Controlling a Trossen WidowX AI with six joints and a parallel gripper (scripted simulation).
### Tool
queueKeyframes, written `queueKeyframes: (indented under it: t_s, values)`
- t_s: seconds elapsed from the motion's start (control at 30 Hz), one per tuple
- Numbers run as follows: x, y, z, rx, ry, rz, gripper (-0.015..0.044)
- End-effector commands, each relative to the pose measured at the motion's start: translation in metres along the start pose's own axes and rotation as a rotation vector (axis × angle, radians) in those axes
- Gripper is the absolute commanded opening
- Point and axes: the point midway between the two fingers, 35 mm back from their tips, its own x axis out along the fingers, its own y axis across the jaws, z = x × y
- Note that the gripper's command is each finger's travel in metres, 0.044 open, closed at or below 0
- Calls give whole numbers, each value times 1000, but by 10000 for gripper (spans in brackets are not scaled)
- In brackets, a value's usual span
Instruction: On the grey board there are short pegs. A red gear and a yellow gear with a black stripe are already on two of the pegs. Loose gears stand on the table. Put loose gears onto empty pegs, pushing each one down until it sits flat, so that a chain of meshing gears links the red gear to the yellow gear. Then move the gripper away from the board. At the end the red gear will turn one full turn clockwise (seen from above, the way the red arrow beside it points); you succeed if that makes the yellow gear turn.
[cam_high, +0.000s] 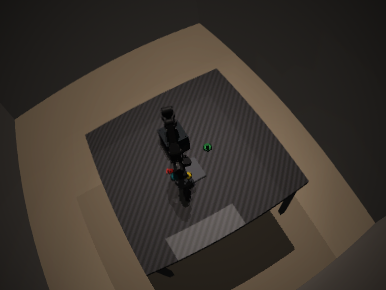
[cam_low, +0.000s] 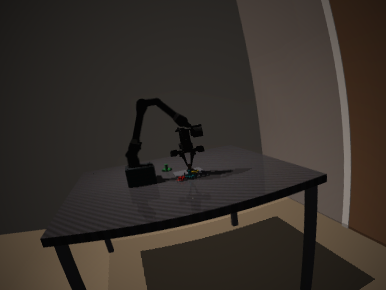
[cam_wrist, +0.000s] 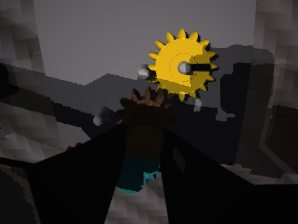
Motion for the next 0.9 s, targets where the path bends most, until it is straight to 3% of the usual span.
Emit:
queueKeyframes:
  t_s: [0.0,0.37,0.87]
  values:
    - [8,2,1,89,-3,8,0]
    - [13,3,0,332,-2,8,0]
    - [16,3,1,24,-3,8,0]
